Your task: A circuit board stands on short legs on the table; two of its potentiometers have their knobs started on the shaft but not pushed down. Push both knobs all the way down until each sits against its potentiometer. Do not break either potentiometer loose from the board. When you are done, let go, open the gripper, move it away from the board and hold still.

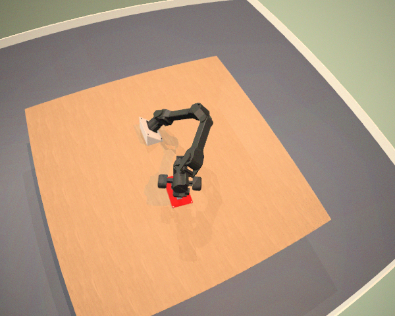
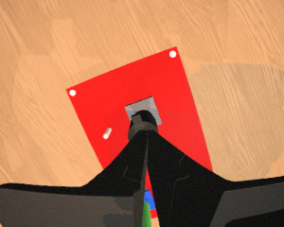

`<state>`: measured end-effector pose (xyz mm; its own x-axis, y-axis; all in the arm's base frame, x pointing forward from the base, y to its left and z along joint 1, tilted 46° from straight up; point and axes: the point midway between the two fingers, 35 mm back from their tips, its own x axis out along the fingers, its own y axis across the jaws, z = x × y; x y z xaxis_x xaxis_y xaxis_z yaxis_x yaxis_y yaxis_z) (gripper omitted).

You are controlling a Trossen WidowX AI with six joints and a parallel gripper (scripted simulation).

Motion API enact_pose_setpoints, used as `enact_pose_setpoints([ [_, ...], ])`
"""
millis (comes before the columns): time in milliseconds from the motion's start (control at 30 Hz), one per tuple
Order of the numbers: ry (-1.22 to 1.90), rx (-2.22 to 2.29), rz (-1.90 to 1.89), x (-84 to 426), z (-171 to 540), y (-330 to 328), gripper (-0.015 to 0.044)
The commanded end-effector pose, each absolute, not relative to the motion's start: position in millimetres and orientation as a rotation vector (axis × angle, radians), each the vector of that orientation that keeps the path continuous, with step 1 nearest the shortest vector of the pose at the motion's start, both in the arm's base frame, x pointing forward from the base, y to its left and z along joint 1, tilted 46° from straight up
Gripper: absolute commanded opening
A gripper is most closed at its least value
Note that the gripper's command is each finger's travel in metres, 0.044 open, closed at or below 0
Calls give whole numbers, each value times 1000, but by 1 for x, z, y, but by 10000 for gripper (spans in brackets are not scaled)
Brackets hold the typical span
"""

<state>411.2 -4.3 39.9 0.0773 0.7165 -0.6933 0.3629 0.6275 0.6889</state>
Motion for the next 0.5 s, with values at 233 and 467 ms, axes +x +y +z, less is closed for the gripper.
enact_pose_setpoints([
  [233,1540,930,348,412,34,6,0],
  [467,1540,930,348,412,34,6,0],
])
